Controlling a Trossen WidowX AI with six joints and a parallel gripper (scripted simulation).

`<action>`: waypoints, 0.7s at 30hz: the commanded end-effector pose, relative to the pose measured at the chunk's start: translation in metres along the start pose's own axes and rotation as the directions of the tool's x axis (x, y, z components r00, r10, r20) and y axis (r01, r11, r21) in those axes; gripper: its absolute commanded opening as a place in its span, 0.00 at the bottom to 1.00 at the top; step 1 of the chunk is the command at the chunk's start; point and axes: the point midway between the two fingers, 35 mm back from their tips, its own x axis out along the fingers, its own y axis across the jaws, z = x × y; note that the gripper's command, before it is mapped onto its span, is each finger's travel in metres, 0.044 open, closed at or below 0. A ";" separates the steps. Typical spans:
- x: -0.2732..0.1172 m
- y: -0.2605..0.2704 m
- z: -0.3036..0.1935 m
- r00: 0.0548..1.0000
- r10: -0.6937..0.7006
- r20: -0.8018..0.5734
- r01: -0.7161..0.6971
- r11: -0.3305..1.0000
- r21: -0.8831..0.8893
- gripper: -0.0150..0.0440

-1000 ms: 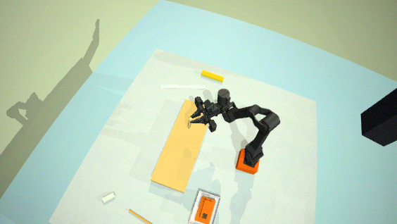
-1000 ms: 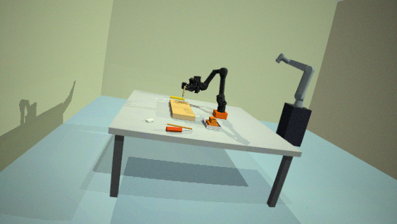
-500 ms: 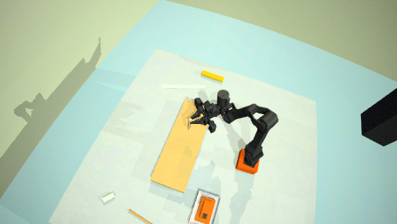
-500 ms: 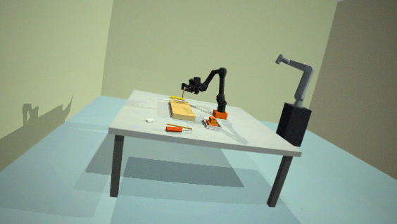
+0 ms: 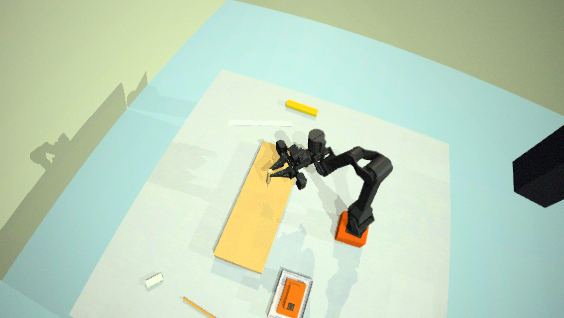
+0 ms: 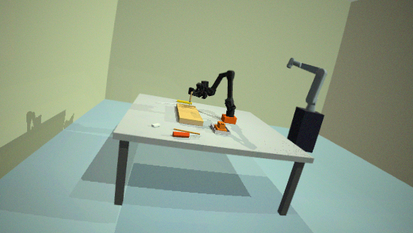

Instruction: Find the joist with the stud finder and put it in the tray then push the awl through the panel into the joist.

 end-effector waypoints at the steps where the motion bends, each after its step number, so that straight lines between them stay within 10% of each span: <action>1: 0.000 0.001 -0.003 1.000 0.001 0.000 -0.001 1.000 0.003 0.25; 21: 0.001 0.001 -0.014 1.000 0.001 0.000 -0.001 1.000 0.004 0.25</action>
